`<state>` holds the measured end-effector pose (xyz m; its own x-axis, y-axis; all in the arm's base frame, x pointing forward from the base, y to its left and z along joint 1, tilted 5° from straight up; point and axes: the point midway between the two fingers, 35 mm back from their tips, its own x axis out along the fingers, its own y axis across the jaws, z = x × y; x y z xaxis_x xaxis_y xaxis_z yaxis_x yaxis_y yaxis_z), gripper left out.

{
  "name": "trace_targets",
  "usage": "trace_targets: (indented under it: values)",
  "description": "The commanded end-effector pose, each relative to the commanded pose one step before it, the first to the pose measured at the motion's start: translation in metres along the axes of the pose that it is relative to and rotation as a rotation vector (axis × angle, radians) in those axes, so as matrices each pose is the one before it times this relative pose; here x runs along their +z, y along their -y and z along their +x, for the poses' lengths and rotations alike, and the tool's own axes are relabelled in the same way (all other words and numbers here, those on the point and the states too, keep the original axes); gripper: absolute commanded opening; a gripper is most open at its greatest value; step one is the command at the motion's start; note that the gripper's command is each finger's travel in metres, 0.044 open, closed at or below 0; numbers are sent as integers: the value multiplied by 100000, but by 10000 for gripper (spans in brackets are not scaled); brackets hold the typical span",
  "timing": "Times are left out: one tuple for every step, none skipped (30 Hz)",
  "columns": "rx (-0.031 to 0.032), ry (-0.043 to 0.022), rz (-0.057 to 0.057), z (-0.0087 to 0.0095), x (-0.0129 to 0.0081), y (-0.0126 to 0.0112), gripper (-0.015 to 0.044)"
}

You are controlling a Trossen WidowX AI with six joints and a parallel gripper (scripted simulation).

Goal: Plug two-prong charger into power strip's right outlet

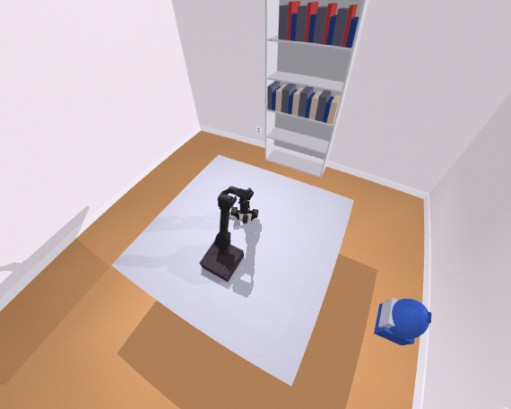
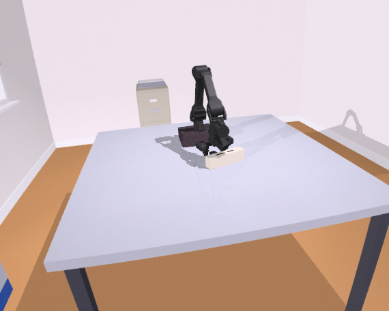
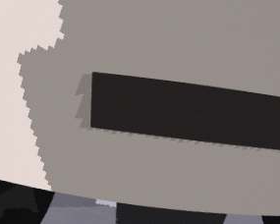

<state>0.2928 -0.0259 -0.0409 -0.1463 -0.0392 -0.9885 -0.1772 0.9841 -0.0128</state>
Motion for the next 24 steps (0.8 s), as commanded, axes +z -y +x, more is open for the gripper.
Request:
trace_targets:
  values:
    - [-10,561,-104,-49,-143,-6,440]
    - [3,70,-1,3,-29,0,440]
    - [2,70,-1,3,-29,0,440]
    - [2,70,-1,3,-29,0,440]
    - [2,70,-1,3,-29,0,440]
    - [2,70,-1,3,-29,0,440]
    - [2,70,-1,3,-29,0,440]
    - [2,70,-1,3,-29,0,440]
    - [2,70,-1,3,-29,0,440]
    - [2,70,-1,3,-29,0,440]
    - [2,70,-1,3,-29,0,440]
    - [2,70,-1,3,-29,0,440]
    - [2,70,-1,3,-29,0,440]
    - [2,70,-1,3,-30,0,440]
    - [2,70,-1,3,-30,0,440]
    - [2,70,-1,3,-30,0,440]
    - [2,70,-1,3,-30,0,440]
    - [2,70,-1,3,-30,0,440]
    - [2,70,-1,3,-30,0,440]
    - [2,70,-1,3,-30,0,440]
    - [2,70,-1,3,-30,0,440]
    - [2,70,-1,3,-30,0,440]
    - [2,70,-1,3,-30,0,440]
    - [1,70,-1,3,-30,0,440]
